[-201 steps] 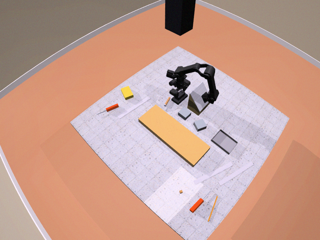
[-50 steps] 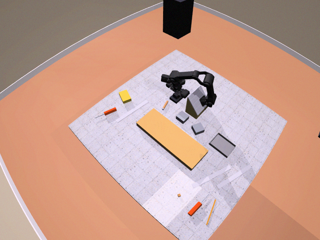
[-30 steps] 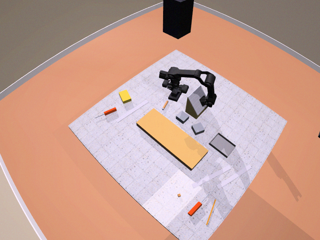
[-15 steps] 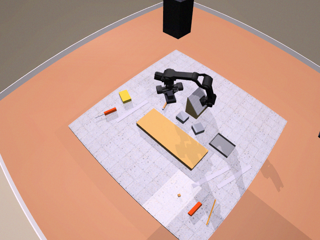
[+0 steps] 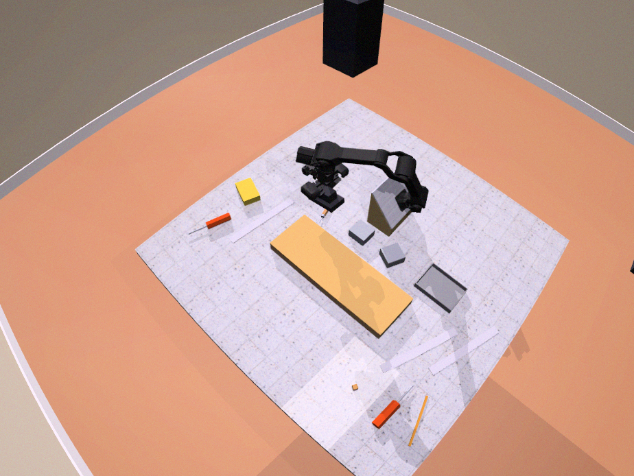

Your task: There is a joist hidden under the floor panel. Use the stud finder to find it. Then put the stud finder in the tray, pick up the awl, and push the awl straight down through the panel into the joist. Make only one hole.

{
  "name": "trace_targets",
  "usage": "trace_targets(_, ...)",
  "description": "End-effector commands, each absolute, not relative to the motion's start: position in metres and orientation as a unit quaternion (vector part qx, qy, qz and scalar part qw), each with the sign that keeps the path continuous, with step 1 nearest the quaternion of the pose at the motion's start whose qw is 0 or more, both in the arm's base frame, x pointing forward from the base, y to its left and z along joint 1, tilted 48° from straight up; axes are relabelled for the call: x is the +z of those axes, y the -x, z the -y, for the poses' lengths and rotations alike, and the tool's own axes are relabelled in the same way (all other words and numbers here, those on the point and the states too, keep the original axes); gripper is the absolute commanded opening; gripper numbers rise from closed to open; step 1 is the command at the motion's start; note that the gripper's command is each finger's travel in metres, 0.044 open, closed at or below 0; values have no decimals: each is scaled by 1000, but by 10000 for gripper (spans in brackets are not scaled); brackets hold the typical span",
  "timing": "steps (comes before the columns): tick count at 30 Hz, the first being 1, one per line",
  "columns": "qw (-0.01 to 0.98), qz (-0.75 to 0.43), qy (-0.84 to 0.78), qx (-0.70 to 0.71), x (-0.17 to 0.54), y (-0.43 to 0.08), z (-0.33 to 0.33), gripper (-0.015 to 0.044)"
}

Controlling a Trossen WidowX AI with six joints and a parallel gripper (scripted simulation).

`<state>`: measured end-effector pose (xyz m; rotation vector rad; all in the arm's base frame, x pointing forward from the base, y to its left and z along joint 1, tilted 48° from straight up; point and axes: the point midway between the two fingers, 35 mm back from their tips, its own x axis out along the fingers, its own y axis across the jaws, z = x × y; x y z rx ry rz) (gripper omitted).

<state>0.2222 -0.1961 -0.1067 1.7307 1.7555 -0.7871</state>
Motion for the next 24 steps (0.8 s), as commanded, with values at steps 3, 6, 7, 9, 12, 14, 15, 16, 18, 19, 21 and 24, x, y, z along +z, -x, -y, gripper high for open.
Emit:
trace_targets(3, 369, -664, -618, -201, -105, -249, 201, 0)
trace_targets(6, 411, -668, -601, -156, -104, -261, 201, 0)
trace_targets(7, 424, -668, -594, -141, -104, -265, 201, 0)
trace_targets(9, 451, -668, -581, -112, -104, -272, 200, 0)
trace_targets(12, 490, -666, -558, -67, -102, -283, 200, 0)
trace_targets(14, 516, -663, -542, -37, -102, -291, 199, 0)
trace_targets(15, 528, -661, -533, -22, -101, -295, 199, 0)
trace_targets(16, 540, -658, -524, -7, -101, -299, 198, 0)
trace_targets(18, 564, -653, -505, 22, -100, -306, 197, 0)
trace_targets(19, 576, -649, -495, 37, -99, -310, 197, 0)
trace_targets(21, 599, -642, -475, 66, -98, -317, 196, 0)
trace_targets(24, 631, -628, -442, 109, -96, -328, 194, 0)
